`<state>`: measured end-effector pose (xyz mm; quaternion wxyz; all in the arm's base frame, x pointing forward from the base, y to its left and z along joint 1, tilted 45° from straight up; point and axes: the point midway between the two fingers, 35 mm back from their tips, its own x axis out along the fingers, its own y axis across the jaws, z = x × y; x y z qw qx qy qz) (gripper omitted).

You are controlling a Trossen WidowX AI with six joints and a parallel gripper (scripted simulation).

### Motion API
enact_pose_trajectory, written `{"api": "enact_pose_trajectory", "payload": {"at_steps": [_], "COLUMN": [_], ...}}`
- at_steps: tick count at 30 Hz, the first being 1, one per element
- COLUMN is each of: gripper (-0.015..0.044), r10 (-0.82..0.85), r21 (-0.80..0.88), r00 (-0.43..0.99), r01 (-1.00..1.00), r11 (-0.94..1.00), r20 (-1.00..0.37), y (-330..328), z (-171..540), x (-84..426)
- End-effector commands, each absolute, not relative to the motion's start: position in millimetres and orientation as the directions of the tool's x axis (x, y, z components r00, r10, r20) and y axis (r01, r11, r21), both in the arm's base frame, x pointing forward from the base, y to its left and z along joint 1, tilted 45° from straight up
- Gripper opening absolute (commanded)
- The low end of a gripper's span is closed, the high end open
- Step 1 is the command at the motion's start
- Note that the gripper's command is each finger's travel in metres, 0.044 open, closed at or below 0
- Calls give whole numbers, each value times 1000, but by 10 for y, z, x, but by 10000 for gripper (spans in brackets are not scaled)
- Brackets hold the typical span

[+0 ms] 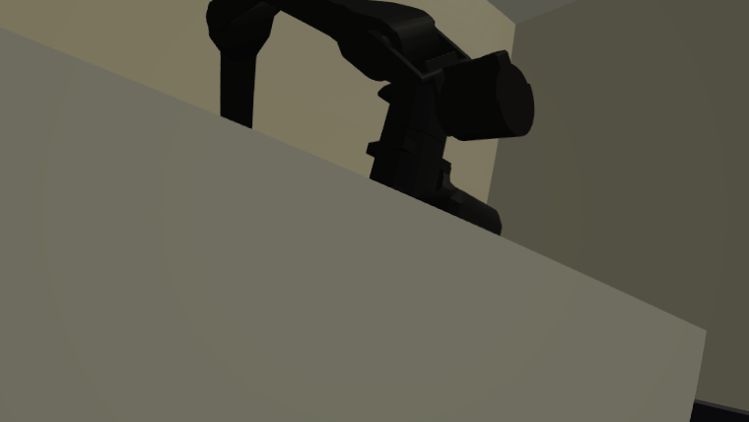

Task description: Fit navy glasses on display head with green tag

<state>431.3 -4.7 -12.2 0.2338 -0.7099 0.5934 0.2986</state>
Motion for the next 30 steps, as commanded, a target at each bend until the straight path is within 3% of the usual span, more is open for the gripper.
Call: {"api": "enact_pose_trajectory", "payload": {"at_steps": [1, 14, 30], "gripper": [107, 107, 107], "r10": [-703, -701, -700], "r21": [22, 27, 30], "r00": [118, 113, 111], "r01": [-982, -982, -982], "r11": [-187, -186, -186], "r20": [-701, -705, -705], "y": [-44, 204, 225], "z": [-120, 122, 253], "x": [4313, 4255, 3685]}}
